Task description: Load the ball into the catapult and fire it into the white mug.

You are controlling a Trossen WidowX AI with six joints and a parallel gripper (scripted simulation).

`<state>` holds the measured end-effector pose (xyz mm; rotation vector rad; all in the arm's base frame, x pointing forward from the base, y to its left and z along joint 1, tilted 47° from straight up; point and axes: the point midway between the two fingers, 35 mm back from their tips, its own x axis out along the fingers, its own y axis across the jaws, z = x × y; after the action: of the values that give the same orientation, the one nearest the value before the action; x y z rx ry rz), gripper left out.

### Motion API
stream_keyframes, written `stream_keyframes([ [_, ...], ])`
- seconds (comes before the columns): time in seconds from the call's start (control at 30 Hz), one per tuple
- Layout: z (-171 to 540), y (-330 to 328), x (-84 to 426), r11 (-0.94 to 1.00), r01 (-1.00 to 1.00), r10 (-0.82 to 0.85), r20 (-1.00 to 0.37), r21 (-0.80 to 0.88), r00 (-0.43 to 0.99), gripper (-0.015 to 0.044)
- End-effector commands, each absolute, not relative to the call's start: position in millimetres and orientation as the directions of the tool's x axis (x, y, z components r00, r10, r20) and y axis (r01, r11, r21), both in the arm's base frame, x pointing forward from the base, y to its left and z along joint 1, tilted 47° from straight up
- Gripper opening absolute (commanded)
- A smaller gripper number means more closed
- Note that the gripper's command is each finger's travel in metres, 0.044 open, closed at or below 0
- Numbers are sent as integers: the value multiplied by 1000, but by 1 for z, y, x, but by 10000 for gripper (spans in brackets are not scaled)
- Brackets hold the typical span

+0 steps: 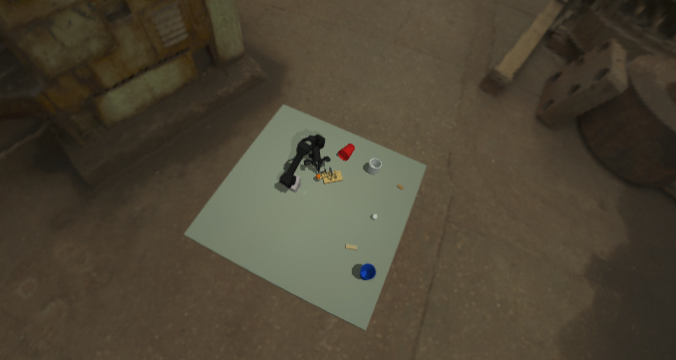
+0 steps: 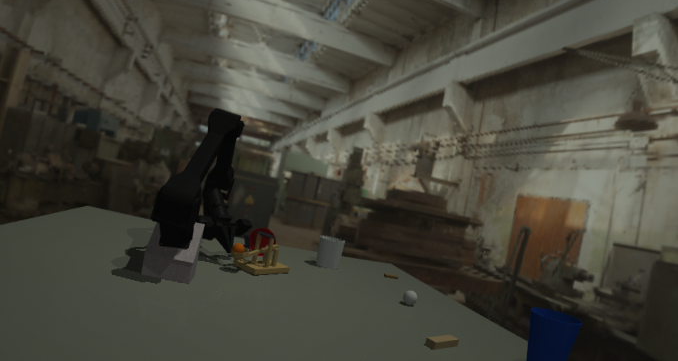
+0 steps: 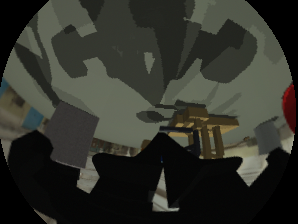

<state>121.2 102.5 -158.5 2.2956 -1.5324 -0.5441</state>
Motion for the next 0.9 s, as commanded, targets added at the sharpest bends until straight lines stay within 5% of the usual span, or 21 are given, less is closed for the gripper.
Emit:
stream_keyframes([
  [0.0, -163, 95, 120, -370, -799, -926, -126, 474, 355, 0],
  [0.37, -175, 83, 117, -377, -787, -924, -141, 488, 355, 0],
  [0.63, -127, 189, 96, -460, -712, -886, -215, 530, 412, 0],
  [0.8, -119, 201, 91, -471, -701, -880, -225, 536, 419, 0],
  [0.87, -129, 192, 99, -476, -720, -879, -234, 505, 417, 53],
])
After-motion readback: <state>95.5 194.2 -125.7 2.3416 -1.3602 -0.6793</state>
